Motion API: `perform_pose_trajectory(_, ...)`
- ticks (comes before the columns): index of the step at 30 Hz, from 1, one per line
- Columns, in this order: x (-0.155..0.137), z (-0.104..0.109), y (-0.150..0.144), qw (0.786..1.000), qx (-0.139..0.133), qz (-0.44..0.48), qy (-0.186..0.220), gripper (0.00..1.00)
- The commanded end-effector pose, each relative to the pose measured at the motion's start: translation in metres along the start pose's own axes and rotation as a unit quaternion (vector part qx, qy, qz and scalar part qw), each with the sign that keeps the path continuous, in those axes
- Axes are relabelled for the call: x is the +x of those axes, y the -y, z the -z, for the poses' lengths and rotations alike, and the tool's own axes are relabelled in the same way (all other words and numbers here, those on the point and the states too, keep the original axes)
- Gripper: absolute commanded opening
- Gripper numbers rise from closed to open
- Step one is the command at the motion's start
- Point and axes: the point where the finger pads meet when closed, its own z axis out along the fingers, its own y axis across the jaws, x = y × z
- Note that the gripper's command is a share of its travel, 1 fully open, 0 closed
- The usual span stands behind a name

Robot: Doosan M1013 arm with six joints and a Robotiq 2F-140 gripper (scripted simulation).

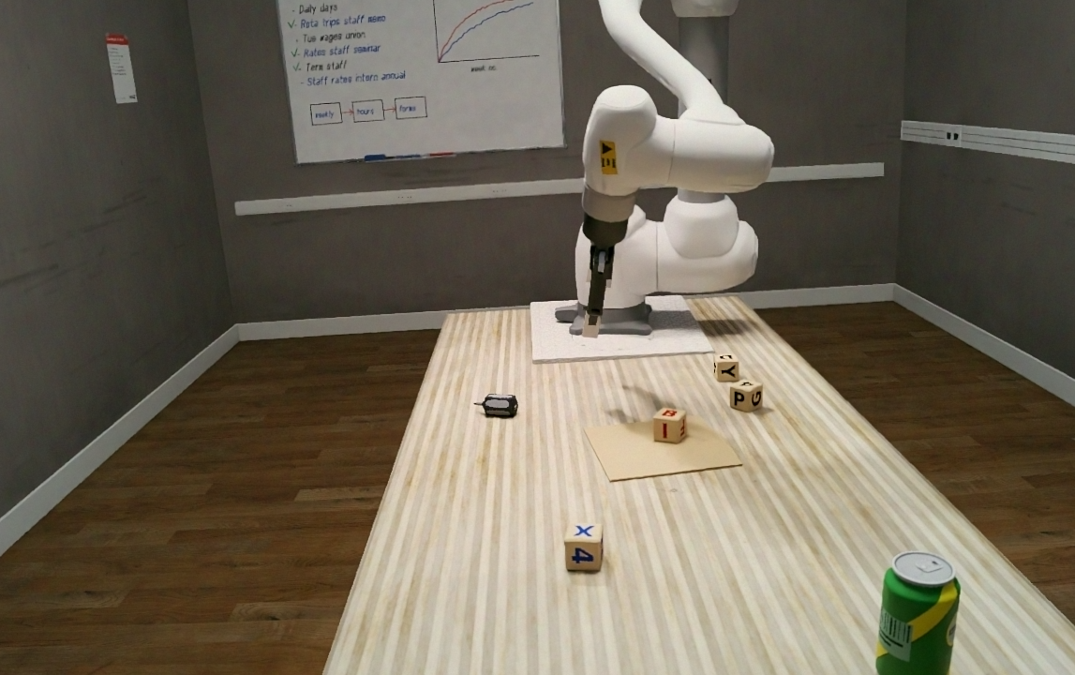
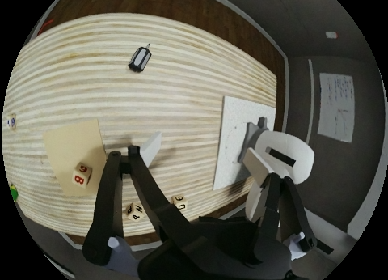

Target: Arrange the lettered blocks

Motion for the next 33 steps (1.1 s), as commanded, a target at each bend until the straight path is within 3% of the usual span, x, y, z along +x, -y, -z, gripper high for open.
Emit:
perform_pose_trajectory(1,-0.023,0.0,0.008,0.999,0.016,-0.008,-0.029,1.0)
perform_pose_trajectory(2,-0.023,0.0,0.008,0.999,0.016,-0.008,-0.029,1.0)
perform_pose_trajectory(6,-0.088,-0.006,0.015,0.994,0.075,-0.012,-0.074,1.0)
perform_pose_trajectory(7,-0.088,-0.006,0.015,0.994,0.075,-0.012,-0.074,1.0)
perform_pose_trajectory(10,-0.132,-0.011,0.015,0.989,0.119,-0.012,-0.093,1.0)
perform_pose_trajectory(11,-0.132,-0.011,0.015,0.989,0.119,-0.012,-0.093,1.0)
perform_pose_trajectory(16,-0.193,-0.021,0.006,0.978,0.18,-0.007,-0.103,1.0)
perform_pose_trajectory(18,-0.193,-0.021,0.006,0.978,0.18,-0.007,-0.103,1.0)
perform_pose_trajectory(26,-0.25,-0.032,-0.011,0.967,0.236,0.002,-0.098,1.0)
perform_pose_trajectory(33,-0.264,-0.036,-0.017,0.964,0.249,0.005,-0.095,1.0)
